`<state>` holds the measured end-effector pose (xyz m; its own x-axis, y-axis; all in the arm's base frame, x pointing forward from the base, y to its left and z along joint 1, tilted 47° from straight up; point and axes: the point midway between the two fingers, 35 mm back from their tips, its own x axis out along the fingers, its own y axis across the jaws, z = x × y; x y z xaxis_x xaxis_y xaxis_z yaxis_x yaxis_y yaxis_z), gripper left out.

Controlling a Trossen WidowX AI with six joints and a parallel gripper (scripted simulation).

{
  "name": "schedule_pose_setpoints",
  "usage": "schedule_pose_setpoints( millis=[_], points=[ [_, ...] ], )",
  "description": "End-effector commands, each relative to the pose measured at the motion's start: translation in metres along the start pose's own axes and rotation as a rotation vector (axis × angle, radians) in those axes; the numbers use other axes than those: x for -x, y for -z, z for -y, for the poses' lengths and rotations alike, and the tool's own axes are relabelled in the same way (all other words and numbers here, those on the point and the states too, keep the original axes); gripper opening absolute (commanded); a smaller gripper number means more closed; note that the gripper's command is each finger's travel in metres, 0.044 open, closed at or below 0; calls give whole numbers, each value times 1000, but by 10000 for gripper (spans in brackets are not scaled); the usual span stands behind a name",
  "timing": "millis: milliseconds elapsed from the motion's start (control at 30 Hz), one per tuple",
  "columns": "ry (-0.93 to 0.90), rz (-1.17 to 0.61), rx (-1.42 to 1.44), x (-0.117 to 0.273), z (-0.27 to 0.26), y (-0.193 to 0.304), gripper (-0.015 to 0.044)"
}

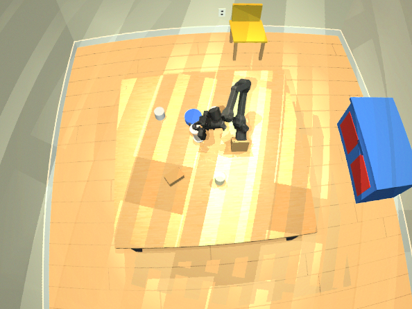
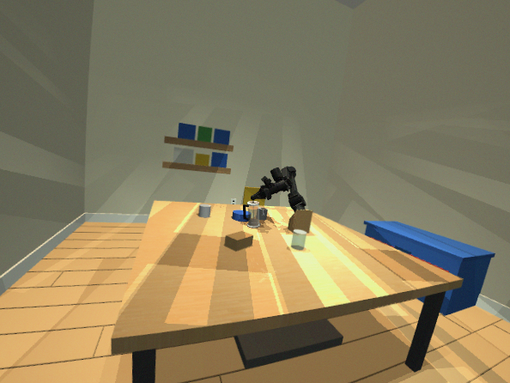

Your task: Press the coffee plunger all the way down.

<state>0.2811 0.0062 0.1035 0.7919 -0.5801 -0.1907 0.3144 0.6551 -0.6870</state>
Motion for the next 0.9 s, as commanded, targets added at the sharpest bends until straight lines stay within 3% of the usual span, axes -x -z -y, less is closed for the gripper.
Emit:
schedule_pose_setpoints(
  millis=[0,267,667,867],
  points=[
    [0,0,0,0,0,0,123],
    [0,0,0,0,0,0,123],
    [0,0,0,0,0,0,438],
    [-14,27,-46,1,-1,-13,440]
  ],
)
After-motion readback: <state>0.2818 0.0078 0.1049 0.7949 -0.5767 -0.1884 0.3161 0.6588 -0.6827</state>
